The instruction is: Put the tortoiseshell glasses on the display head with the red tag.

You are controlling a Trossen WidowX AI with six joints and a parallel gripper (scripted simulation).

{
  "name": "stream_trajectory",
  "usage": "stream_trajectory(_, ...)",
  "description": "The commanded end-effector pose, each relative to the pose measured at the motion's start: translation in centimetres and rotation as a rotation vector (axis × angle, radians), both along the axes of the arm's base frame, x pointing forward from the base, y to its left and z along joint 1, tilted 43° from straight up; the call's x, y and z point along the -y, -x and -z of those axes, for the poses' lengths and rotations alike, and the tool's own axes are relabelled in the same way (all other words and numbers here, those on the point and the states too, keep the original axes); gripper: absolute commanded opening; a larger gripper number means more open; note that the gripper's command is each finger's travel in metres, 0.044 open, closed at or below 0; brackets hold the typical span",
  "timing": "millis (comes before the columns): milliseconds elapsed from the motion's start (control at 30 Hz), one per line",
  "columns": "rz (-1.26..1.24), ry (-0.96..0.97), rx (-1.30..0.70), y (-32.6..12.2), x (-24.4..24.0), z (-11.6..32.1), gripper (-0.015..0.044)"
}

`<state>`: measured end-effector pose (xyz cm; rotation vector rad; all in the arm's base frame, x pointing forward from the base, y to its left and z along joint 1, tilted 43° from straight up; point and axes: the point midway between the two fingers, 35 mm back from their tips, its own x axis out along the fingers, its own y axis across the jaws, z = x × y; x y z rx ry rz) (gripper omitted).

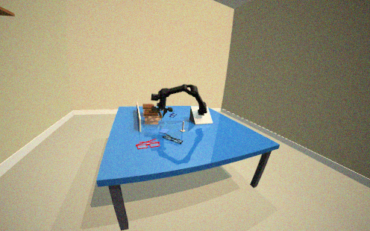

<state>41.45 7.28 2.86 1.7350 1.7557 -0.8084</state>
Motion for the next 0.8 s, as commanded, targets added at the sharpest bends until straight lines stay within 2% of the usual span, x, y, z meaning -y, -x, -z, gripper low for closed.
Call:
stream_trajectory(0, 0.0, 0.0, 0.0, 0.0, 0.0, 0.0, 0.0108)
stream_trajectory(267, -0.02, -0.003, -0.026, -0.2, 2.2, -2.4, 0.0108)
stream_trajectory(467, -0.021, -0.003, -0.028, -0.1, 2.4, -2.6, 0.0108)
stream_trajectory(767, -0.021, -0.003, -0.03, 3.4, 2.9, -3.3, 0.0108)
